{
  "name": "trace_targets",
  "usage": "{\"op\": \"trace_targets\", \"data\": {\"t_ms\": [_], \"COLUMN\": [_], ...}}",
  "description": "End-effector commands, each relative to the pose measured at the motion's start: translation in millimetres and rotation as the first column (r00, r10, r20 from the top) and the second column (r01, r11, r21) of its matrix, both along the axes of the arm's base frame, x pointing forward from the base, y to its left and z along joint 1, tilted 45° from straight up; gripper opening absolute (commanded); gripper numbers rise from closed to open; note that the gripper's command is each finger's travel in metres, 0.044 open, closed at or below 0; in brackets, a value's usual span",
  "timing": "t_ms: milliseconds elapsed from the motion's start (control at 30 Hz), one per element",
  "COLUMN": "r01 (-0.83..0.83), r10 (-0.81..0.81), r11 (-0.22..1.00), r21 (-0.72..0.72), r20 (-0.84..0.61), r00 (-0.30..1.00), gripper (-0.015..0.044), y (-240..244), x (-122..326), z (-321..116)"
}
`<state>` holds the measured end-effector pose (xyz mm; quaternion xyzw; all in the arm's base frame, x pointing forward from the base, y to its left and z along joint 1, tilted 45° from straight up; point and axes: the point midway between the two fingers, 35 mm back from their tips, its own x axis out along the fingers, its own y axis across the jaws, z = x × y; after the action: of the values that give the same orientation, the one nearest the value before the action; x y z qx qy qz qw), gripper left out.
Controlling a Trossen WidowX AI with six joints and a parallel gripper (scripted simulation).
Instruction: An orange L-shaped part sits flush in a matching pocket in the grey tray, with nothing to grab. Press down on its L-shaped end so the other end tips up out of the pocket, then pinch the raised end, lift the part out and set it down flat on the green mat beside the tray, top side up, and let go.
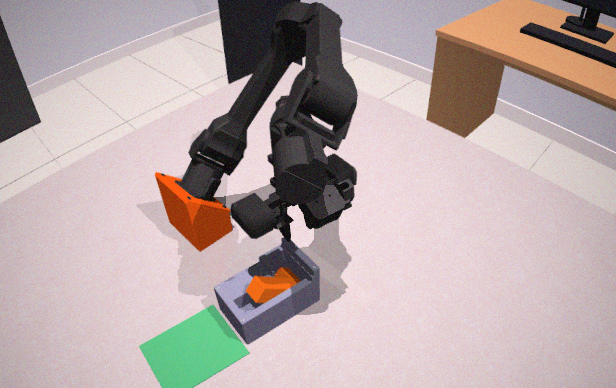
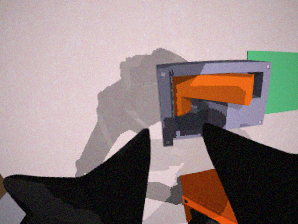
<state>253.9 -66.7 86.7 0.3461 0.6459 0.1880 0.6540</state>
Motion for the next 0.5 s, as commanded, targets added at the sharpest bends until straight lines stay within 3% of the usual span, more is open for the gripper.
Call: {"op": "trace_targets", "data": {"t_ms": [0,67,233,467], "r01": [-0.028,-0.096,-0.364,-0.621], "r10": [0.029,0.098,0.385,0.704], "r11": [1.0,0.995,0.923,0.677], "r21": [-0.005,-0.019,-0.127,-0.394], "r20": [0.029,0.094,0.35,0.592], "r00": [0.999,0.991,0.854,0.392], "gripper": [0.0233,0.028,0.028,0.028], "y": [-1.7,-5.3,-20.8,-43.6], "x": [0.2,0.4,0.2,-2.5], "z": [-1.5,-4.4,-17.2,-37.4]}}
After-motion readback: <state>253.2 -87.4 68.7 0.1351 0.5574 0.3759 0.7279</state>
